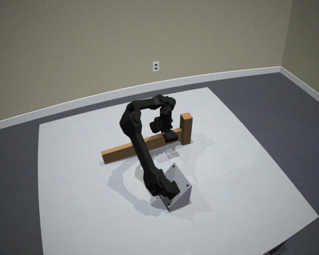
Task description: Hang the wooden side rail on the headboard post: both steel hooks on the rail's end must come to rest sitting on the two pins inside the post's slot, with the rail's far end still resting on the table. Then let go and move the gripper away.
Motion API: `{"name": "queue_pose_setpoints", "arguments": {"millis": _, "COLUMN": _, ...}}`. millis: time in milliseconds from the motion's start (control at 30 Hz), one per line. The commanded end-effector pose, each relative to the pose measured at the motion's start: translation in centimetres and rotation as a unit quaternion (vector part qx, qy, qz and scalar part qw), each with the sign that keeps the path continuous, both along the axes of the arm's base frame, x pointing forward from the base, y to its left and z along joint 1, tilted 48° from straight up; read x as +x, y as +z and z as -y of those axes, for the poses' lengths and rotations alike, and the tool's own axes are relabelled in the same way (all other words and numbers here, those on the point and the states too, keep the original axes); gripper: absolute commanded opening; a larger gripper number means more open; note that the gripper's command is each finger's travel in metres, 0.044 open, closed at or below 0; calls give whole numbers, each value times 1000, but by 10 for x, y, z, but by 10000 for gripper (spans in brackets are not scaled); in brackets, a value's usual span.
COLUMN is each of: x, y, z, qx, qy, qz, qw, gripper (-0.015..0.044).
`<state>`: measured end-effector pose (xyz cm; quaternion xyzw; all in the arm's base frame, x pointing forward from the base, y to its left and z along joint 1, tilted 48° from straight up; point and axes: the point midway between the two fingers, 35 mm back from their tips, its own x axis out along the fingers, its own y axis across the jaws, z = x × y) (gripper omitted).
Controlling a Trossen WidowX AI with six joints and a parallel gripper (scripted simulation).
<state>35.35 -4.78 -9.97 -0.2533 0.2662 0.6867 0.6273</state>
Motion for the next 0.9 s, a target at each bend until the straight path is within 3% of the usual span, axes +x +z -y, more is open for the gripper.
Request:
{"name": "queue_pose_setpoints", "arguments": {"millis": 0, "x": 0, "y": -1, "z": 4, "qx": -2, "qy": -3, "qz": 2, "qw": 1000, "gripper": 0}}
{"name": "queue_pose_setpoints", "arguments": {"millis": 867, "x": 0, "y": -3, "z": 2, "qx": -2, "qy": -3, "qz": 2, "qw": 1000, "gripper": 0}}
